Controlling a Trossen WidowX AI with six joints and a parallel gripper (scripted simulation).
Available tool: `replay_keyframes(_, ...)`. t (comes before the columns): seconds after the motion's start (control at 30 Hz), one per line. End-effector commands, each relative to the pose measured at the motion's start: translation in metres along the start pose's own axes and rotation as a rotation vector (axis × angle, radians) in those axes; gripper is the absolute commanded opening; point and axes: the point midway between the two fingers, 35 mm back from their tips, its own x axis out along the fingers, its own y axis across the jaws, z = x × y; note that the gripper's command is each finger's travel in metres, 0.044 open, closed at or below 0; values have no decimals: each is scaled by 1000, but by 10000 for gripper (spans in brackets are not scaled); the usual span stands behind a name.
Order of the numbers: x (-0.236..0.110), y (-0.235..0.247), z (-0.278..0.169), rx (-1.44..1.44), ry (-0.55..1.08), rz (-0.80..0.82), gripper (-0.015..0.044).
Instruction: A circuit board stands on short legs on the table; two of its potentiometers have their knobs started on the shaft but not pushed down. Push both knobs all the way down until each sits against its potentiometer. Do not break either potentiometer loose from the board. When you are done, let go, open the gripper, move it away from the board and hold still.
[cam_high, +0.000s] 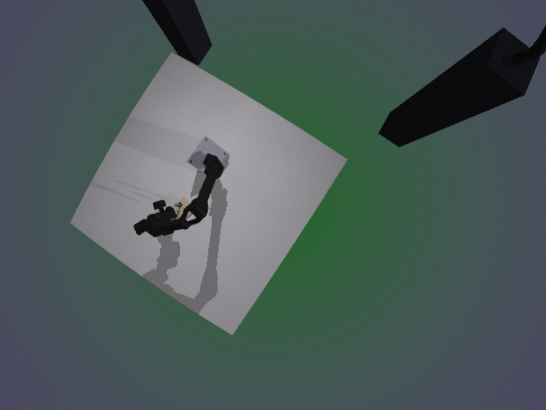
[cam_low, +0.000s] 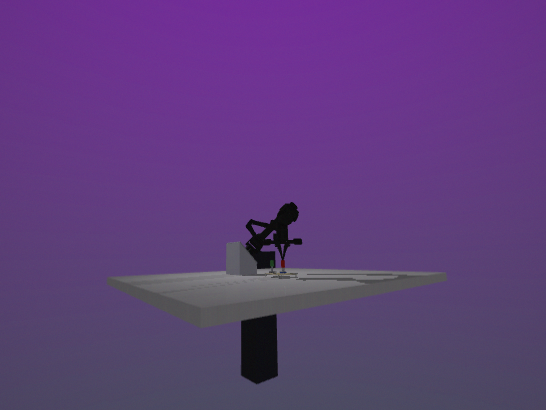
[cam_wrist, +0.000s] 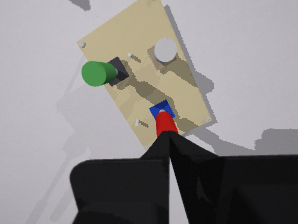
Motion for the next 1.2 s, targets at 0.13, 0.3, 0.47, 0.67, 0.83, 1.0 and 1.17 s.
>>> replay_keyframes(0.13, 7, 0, 1, 6, -7, -1, 0)
replay_keyframes(0.3, 7, 0, 1, 6, -7, -1, 0)
replay_keyframes(0.47, 7, 0, 1, 6, -7, -1, 0)
replay_keyframes(0.67, 11, 0, 1, 6, -7, -1, 0)
replay_keyframes(0.83, 11, 0, 1, 6, -7, -1, 0)
replay_keyframes(1.0, 12, 0, 1, 6, -7, -1, 0)
replay_keyframes(1.17, 15, 0, 1, 6, -7, -2, 0)
